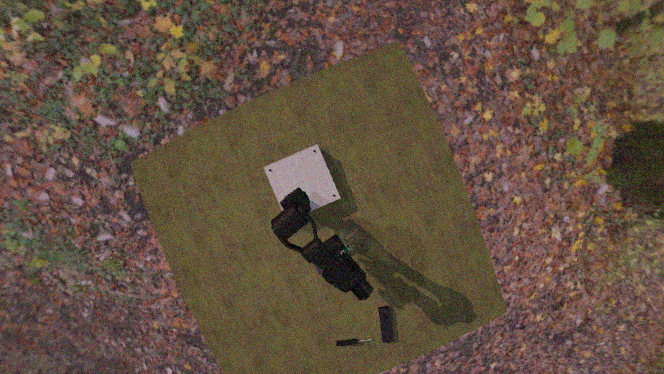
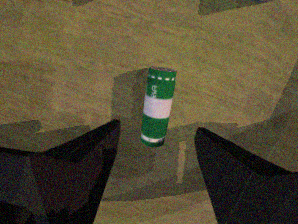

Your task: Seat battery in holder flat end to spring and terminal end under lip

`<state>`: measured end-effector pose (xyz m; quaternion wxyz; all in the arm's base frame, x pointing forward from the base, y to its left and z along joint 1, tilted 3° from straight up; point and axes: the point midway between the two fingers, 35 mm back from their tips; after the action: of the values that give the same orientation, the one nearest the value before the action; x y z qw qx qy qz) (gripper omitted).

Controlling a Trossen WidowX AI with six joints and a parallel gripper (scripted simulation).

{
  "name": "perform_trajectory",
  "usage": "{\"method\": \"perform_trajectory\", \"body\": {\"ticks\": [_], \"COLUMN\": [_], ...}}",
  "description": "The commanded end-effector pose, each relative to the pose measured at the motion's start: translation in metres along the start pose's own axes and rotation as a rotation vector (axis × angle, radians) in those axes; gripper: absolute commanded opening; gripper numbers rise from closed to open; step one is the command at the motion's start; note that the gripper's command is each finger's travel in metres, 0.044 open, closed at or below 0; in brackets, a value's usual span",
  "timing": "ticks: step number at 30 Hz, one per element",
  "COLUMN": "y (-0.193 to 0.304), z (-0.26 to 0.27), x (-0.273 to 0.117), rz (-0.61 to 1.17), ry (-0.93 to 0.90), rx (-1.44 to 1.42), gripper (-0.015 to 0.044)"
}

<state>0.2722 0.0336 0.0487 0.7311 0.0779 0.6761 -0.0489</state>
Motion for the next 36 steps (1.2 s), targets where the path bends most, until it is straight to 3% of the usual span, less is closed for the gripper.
{"method": "perform_trajectory", "body": {"ticks": [1, 32, 36], "y": [0.001, 0.0, 0.0], "z": [-0.001, -0.002, -0.002], "x": [0.002, 0.05, 0.05], "rz": [0.001, 0.001, 0.001], "ry": [0.01, 0.01, 0.01], "rx": [0.013, 0.013, 0.013], "gripper": [0.0234, 0.0234, 0.0129]}}
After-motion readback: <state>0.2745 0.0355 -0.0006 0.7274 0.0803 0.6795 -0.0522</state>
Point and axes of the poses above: the point midway between the two fingers, 35 mm back from their tips, its own x axis out along the fingers, its own z axis across the jaws, y = z × x, and after that the axes turned 12 degrees about x, right-handed
